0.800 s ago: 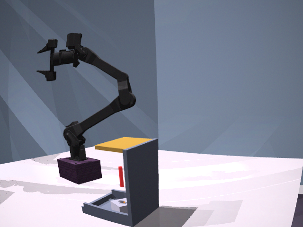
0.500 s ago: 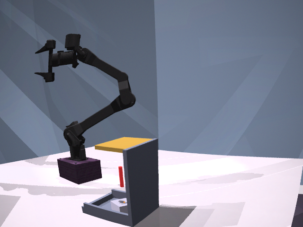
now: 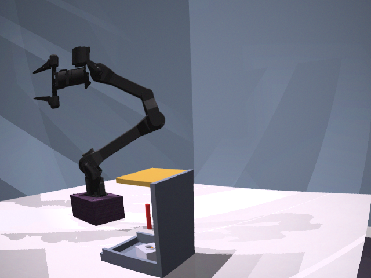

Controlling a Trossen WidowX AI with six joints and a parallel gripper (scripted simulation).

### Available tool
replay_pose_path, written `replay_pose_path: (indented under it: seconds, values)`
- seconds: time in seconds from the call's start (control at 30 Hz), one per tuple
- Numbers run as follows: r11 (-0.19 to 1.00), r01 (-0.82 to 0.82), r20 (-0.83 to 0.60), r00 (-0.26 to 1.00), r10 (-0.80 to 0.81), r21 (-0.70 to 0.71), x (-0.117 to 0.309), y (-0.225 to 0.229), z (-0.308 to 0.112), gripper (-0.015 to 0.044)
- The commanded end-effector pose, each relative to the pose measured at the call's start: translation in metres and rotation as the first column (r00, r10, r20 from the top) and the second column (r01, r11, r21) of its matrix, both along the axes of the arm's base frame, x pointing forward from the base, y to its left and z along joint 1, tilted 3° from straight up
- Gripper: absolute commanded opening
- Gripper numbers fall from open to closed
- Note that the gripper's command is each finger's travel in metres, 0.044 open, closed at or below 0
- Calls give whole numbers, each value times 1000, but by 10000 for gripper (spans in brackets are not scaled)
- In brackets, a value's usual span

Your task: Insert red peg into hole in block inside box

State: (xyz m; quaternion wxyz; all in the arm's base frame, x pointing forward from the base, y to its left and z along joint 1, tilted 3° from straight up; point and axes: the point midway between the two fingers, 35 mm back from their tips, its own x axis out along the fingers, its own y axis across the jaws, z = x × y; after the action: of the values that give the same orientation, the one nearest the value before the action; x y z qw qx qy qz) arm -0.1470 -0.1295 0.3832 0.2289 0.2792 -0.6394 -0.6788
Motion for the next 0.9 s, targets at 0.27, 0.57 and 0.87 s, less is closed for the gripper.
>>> replay_pose_path:
  seconds: [0.27, 0.57, 0.87]
  values:
    - [975, -223, 114, 968, 222, 0, 23, -41, -31, 440]
    - [930, -366, 205, 909, 363, -22, 46, -65, -52, 440]
    - [868, -495, 297, 823, 485, -44, 75, -85, -73, 440]
